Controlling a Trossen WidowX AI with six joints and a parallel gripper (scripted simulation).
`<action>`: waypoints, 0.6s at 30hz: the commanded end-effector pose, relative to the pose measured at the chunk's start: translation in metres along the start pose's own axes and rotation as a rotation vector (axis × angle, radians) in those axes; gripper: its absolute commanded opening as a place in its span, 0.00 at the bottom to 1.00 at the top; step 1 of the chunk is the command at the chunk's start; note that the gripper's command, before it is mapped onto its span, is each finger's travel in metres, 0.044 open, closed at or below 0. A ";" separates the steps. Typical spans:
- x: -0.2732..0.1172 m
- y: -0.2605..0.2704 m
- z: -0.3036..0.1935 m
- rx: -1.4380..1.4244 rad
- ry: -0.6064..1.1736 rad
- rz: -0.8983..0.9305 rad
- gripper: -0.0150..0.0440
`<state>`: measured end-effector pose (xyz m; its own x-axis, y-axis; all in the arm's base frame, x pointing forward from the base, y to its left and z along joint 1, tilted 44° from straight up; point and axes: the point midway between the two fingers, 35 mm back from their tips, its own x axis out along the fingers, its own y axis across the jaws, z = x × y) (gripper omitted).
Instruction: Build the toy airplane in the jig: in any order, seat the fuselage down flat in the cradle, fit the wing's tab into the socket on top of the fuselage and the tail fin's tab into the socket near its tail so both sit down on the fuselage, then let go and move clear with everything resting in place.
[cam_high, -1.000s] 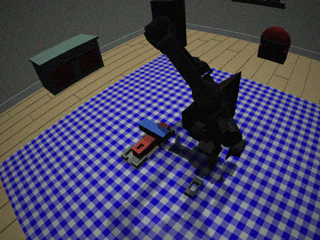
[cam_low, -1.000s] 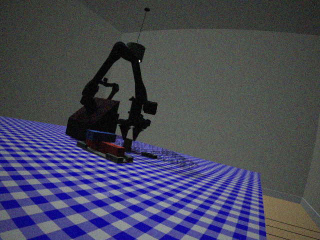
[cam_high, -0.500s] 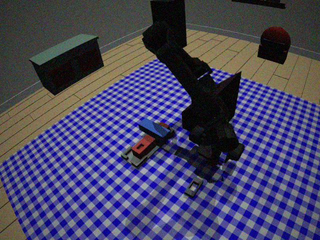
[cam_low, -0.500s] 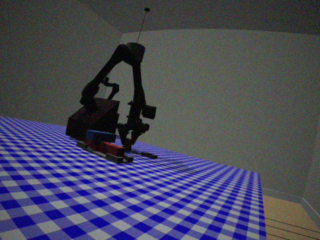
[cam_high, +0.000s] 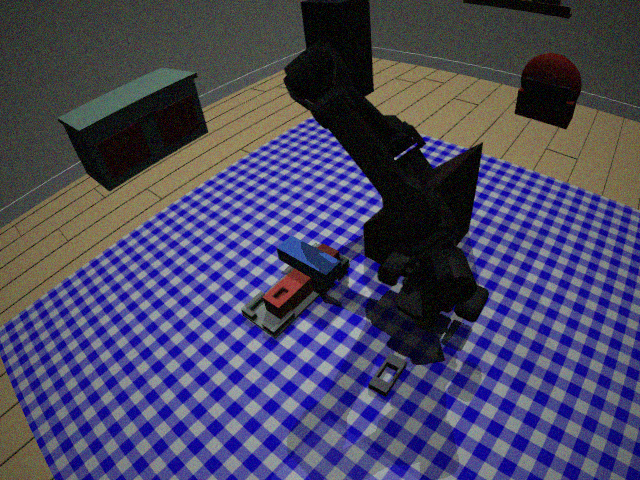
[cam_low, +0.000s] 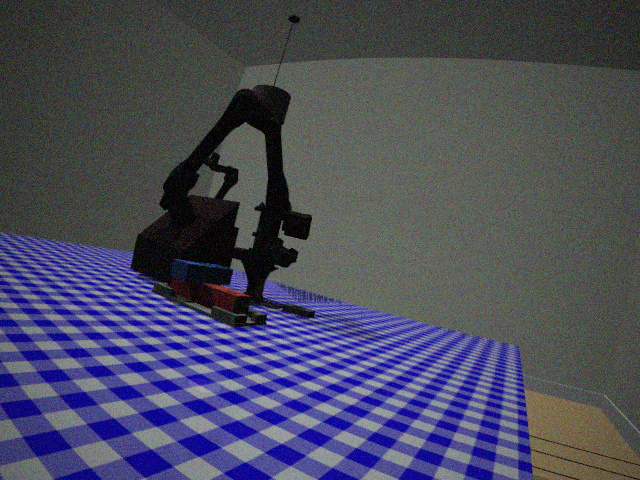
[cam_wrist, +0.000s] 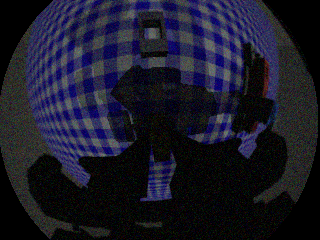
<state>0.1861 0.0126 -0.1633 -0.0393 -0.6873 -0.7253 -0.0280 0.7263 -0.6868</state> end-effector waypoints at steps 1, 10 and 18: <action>0.000 -0.001 0.000 -0.004 -0.001 -0.003 0.31; -0.002 0.000 0.000 -0.005 0.000 -0.002 0.25; -0.018 0.001 0.004 -0.008 0.003 0.001 0.25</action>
<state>0.1864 0.0182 -0.1556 -0.0463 -0.6923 -0.7201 -0.0427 0.7216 -0.6910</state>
